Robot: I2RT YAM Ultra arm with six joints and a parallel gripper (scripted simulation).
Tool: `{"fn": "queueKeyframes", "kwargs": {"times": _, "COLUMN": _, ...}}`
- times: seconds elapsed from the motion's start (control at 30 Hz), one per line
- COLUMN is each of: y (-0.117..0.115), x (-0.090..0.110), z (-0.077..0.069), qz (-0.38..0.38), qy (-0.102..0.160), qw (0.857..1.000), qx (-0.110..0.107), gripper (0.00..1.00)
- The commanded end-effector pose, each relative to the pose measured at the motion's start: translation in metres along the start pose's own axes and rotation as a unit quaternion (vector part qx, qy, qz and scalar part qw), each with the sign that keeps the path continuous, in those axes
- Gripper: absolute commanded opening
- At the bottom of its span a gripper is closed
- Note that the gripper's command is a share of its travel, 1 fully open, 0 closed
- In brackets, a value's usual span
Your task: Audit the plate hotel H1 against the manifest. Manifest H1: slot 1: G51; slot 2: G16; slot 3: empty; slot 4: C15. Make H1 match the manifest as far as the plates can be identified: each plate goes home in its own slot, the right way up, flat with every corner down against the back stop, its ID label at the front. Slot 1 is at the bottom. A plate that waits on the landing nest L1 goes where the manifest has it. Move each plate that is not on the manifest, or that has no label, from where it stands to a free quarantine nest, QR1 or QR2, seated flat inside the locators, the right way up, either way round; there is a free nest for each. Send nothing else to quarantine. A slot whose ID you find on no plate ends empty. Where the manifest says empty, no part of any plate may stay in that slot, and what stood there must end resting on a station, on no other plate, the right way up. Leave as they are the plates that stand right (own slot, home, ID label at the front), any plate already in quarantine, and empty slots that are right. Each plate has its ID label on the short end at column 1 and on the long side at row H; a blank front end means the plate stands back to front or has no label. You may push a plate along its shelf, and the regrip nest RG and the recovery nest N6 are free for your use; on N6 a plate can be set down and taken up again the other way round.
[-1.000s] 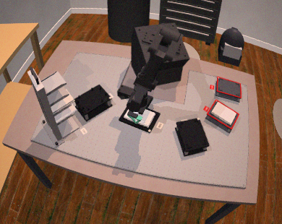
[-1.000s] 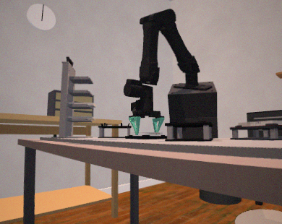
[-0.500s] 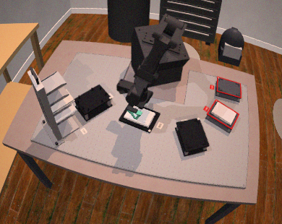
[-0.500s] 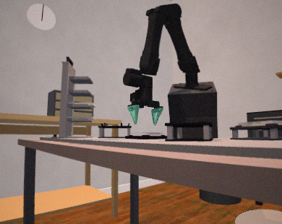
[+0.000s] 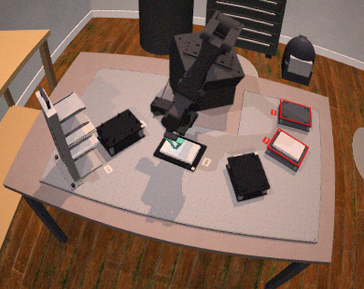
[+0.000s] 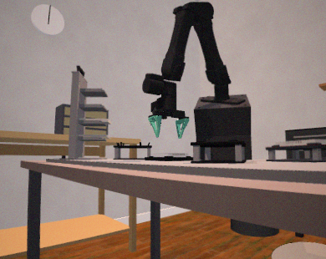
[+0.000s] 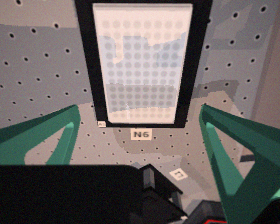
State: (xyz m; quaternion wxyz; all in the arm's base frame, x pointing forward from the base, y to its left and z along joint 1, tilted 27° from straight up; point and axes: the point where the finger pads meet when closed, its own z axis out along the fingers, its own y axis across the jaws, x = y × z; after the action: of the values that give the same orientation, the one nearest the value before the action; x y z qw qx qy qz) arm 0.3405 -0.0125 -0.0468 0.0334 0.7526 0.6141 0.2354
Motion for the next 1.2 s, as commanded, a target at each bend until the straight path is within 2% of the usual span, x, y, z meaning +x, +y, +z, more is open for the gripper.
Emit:
{"fn": "queueKeyframes", "kwargs": {"times": 0.0, "y": 0.0, "x": -0.002, "z": -0.01, "qz": 0.002, "qy": -0.003, "qw": 1.0, "qx": 0.0, "gripper": 1.0}}
{"fn": "queueKeyframes", "kwargs": {"times": 0.1, "y": 0.0, "x": -0.002, "z": -0.018, "qz": 0.002, "qy": -0.003, "qw": 1.0, "qx": 0.0, "gripper": 1.0}}
{"fn": "queueKeyframes", "kwargs": {"times": 0.17, "y": 0.0, "x": -0.002, "z": -0.018, "qz": 0.002, "qy": -0.003, "qw": 1.0, "qx": 0.0, "gripper": 1.0}}
{"fn": "queueKeyframes", "kwargs": {"times": 0.67, "y": 0.0, "x": -0.002, "z": -0.058, "qz": 0.002, "qy": -0.003, "qw": 1.0, "qx": 0.0, "gripper": 1.0}}
{"fn": "queueKeyframes", "kwargs": {"times": 0.73, "y": 0.0, "x": -0.002, "z": -0.058, "qz": 0.002, "qy": -0.003, "qw": 1.0, "qx": 0.0, "gripper": 1.0}}
{"fn": "queueKeyframes", "kwargs": {"times": 1.17, "y": 0.001, "x": -0.002, "z": -0.093, "qz": 0.002, "qy": -0.003, "qw": 1.0, "qx": -0.001, "gripper": 1.0}}
